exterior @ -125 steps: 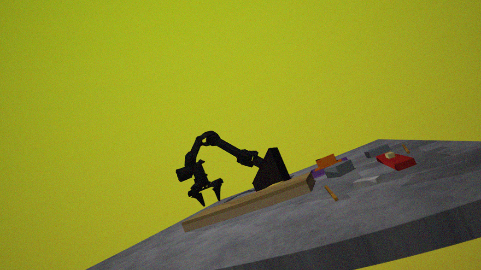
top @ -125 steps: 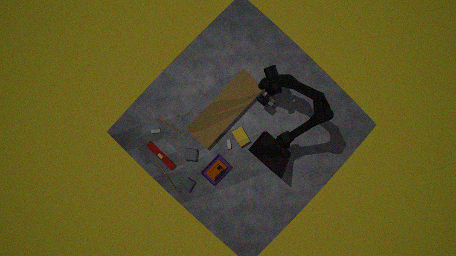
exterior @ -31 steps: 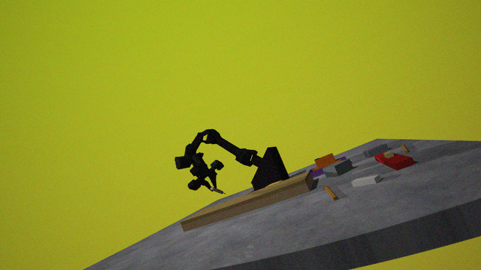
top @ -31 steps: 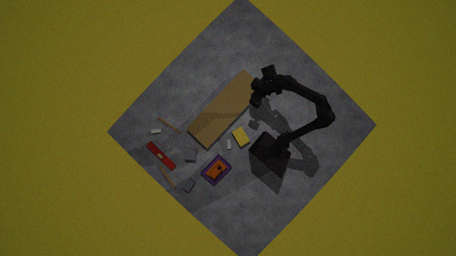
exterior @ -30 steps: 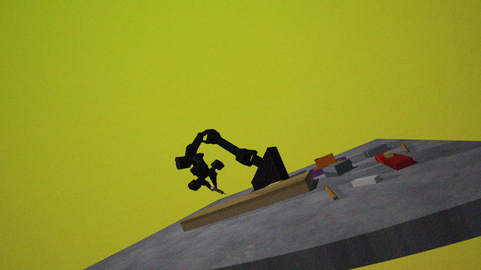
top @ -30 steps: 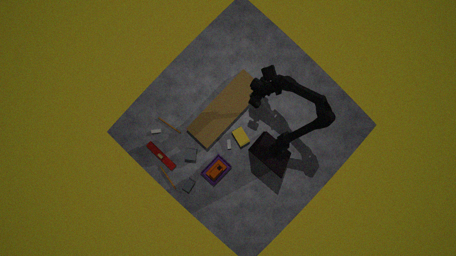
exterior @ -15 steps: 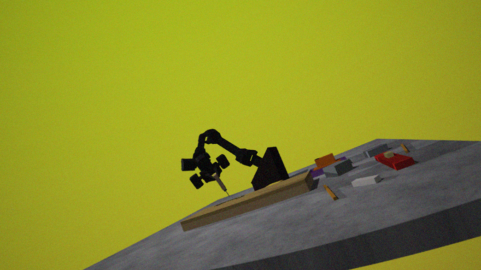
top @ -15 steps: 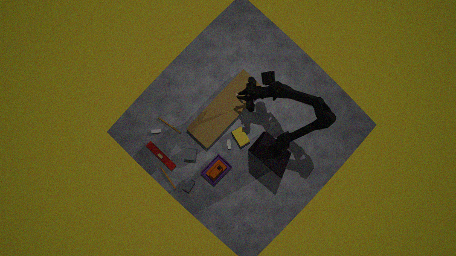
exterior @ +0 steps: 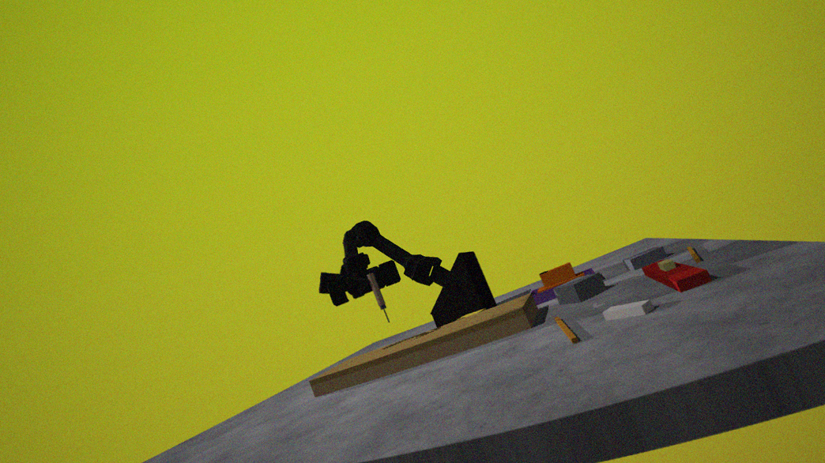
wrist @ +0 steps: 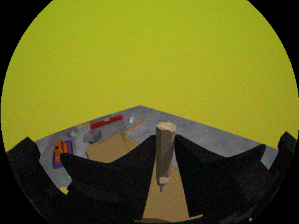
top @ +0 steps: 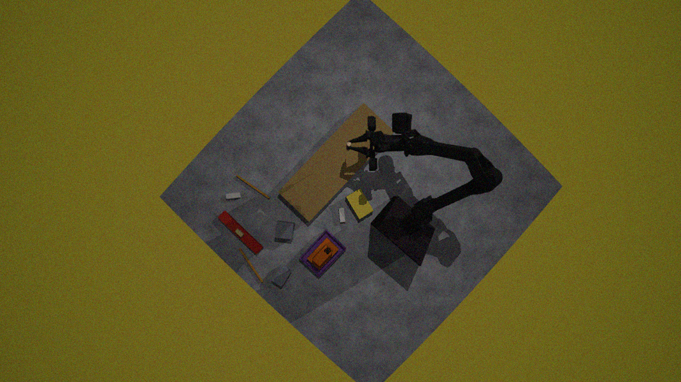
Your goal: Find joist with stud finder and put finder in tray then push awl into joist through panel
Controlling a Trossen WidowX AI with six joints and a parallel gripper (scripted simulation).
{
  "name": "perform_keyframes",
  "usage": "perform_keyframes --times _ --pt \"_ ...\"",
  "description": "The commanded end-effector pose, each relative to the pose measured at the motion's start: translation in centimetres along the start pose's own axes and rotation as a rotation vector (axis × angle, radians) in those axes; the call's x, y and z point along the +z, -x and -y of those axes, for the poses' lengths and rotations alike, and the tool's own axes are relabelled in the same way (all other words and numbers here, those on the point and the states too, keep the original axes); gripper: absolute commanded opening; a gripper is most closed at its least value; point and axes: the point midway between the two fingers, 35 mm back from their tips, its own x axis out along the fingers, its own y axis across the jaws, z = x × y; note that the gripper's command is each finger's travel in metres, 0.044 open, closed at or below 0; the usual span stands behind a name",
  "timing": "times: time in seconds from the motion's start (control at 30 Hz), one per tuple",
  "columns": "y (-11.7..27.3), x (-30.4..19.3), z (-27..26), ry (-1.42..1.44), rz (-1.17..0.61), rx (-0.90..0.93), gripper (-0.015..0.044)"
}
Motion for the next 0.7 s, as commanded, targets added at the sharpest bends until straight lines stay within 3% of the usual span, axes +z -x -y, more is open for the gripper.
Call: perform_keyframes --times 0.0,0.67 --pt "0.0 0.2 0.0 0.016 0.018 0.001 0.0000" --pt "-0.2 -1.2 0.0 0.017 0.016 0.002 0.0000"
